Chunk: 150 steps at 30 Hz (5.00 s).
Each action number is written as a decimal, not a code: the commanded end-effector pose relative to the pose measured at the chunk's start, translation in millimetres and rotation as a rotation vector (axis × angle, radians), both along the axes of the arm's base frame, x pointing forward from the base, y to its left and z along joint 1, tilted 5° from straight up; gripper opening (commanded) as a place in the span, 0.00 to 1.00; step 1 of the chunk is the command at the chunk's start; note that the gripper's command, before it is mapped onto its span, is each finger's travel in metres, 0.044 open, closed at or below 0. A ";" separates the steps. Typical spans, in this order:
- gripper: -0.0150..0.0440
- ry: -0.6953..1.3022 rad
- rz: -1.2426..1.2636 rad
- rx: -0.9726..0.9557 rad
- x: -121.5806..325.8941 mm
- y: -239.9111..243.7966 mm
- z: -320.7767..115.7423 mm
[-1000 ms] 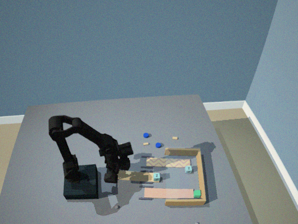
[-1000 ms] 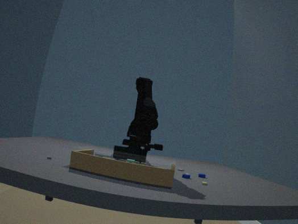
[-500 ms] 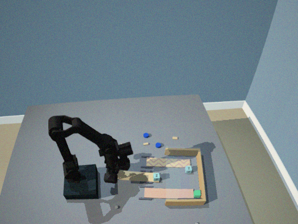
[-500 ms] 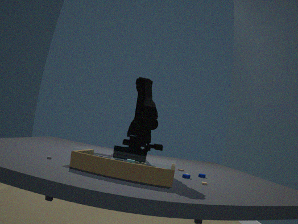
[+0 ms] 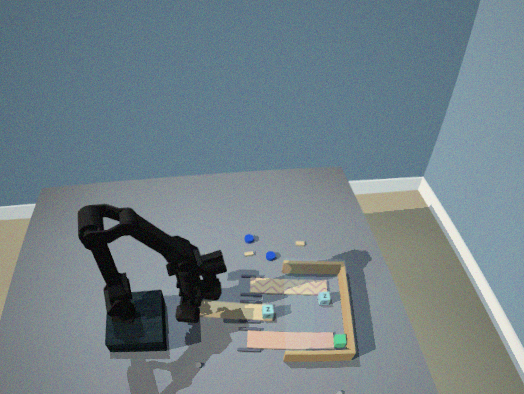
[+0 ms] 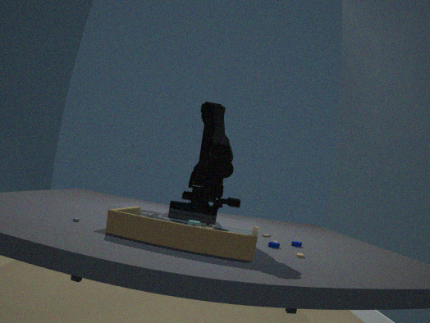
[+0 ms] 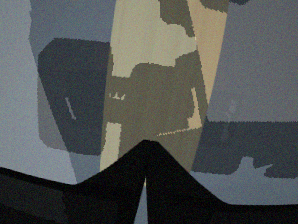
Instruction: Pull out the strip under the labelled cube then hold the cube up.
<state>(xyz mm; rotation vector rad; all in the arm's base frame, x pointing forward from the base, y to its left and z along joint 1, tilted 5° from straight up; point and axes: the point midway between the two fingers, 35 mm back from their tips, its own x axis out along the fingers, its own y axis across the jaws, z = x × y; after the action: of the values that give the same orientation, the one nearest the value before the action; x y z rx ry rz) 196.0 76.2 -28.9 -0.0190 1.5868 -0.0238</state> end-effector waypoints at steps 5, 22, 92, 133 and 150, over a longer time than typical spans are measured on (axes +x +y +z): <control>0.25 0.031 -0.004 -0.006 3.6 1.7 40.9; 0.92 0.031 0.128 -0.002 60.3 -0.6 41.4; 0.68 0.017 0.128 -0.004 218.2 -6.9 21.7; 0.25 0.016 0.126 -0.002 199.2 -9.5 20.3; 0.25 0.022 0.128 -0.004 154.9 -16.1 47.8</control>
<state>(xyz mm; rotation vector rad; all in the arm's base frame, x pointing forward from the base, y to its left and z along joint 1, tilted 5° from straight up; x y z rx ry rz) 359.7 61.8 20.1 -0.1225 1.5936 0.0778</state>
